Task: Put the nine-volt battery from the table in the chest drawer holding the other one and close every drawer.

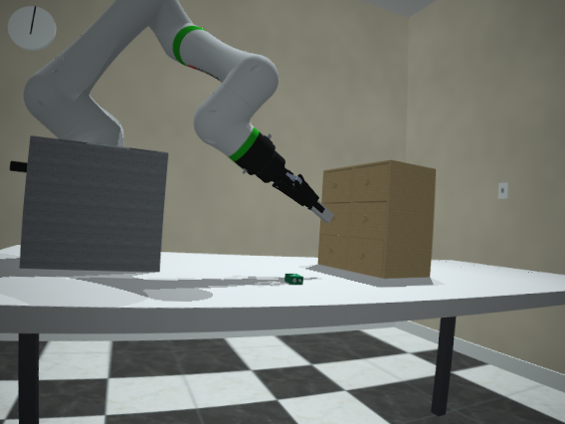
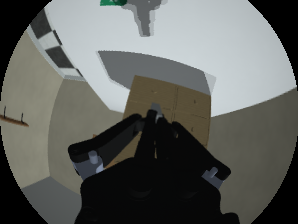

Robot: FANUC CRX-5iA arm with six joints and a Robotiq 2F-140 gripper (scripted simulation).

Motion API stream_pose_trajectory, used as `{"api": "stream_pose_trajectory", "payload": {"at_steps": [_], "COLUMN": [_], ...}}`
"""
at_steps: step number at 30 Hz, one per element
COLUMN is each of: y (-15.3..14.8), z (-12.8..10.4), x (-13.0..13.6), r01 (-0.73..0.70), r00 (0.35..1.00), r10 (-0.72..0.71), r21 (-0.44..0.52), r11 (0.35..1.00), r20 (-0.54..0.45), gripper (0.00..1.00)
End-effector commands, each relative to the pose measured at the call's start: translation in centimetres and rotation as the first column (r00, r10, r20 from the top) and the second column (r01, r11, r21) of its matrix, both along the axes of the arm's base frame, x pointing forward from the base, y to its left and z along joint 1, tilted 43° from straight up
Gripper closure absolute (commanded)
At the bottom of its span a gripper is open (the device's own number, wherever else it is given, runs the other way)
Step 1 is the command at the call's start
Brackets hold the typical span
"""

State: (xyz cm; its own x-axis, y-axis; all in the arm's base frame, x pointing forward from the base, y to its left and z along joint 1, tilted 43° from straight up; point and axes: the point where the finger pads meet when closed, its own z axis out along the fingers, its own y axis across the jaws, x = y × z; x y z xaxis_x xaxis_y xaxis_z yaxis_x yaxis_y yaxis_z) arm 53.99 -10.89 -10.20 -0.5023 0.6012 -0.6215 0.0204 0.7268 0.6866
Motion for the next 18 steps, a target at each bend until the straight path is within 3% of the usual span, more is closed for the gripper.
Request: {"api": "stream_pose_trajectory", "payload": {"at_steps": [1, 8, 18], "y": [-0.2, -0.6, -1.9], "z": [0.2, 0.6, 2.0], "x": [-0.3, -0.9, -2.9], "r01": [-0.018, -0.061, -0.193], "r00": [1.0, 0.996, 0.959], "r10": [0.018, 0.061, 0.195], "r21": [0.001, 0.004, 0.027], "r11": [1.0, 0.998, 0.981], "r20": [-0.021, -0.066, -0.206], "gripper": [1.0, 1.0, 1.0]}}
